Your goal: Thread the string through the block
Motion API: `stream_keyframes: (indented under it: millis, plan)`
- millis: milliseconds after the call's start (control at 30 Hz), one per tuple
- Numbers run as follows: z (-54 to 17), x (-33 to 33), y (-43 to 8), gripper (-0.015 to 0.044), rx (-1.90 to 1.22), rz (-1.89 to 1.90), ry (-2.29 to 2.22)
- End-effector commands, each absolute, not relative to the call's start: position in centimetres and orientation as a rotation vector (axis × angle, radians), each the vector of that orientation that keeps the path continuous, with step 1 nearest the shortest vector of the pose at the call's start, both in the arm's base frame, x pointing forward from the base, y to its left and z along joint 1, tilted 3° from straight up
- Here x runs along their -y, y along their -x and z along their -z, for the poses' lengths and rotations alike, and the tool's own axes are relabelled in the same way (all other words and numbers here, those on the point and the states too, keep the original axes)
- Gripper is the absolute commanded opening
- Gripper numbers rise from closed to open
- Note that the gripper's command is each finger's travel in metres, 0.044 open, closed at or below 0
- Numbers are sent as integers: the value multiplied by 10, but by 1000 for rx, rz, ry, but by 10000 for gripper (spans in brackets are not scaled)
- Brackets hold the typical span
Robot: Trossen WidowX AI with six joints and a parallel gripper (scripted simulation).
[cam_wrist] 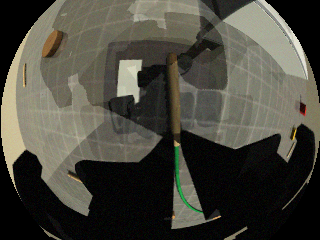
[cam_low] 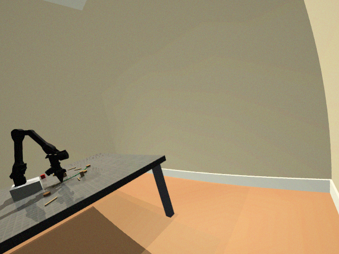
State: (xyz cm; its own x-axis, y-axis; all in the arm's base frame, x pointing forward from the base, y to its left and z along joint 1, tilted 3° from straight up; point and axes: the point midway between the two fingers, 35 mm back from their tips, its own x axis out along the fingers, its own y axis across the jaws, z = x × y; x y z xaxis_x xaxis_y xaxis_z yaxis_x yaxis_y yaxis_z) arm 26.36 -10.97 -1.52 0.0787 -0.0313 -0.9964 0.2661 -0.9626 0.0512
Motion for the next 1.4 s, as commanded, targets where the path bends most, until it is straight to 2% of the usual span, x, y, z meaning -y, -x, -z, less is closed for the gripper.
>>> stream_keyframes:
  millis: [0,1367]
  plan:
    - [12,110,-264,0,-238,1980,-2133]
    - [-40,108,-260,0,-238,1980,-2133]
